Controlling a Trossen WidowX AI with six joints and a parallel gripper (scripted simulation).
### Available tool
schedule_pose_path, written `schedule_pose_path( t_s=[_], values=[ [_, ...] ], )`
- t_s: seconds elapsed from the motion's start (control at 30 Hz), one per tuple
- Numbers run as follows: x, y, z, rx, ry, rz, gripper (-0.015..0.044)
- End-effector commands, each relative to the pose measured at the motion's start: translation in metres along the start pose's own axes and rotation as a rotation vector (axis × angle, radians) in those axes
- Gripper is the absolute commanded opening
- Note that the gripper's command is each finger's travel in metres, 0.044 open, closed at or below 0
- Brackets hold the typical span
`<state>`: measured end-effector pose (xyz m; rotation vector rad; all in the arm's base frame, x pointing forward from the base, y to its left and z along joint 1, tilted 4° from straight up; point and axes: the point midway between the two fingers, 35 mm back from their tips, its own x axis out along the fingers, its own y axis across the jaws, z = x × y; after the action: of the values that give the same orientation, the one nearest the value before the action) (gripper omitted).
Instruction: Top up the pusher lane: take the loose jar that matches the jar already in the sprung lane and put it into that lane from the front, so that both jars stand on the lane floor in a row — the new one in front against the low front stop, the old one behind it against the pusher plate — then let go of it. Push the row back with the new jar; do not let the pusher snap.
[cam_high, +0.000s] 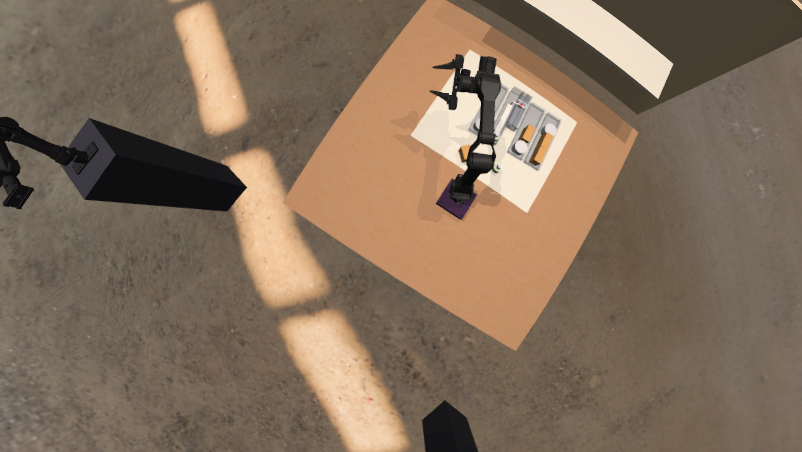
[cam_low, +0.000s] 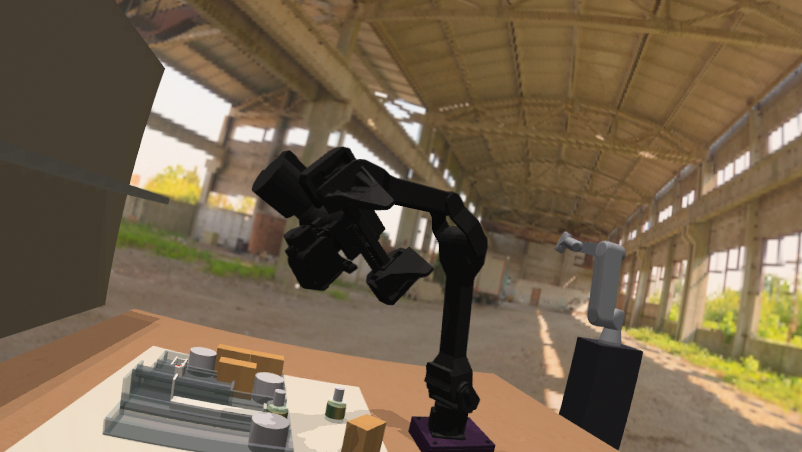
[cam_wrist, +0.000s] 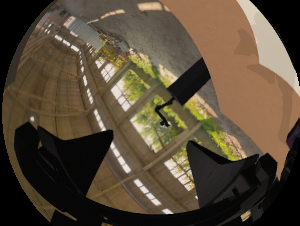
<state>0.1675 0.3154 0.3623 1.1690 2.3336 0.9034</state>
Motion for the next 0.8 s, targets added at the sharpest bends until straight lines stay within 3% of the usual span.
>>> schedule_pose_path(
  t_s=[0.0, 0.17, 0.33, 0.57, 0.77],
  values=[
    [-0.002, -0.001, 0.002, -0.007, -0.012, 0.002, 0.0426],
    [-0.052, -0.02, 0.046, -0.188, -0.315, -0.006, 0.044],
    [-0.118, -0.058, 0.084, -0.348, -0.637, -0.123, 0.044],
    [-0.211, -0.135, 0.108, -0.462, -0.967, -0.453, 0.044],
    [-0.274, -0.217, 0.098, -0.452, -1.066, -0.829, 0.044]
  ],
)
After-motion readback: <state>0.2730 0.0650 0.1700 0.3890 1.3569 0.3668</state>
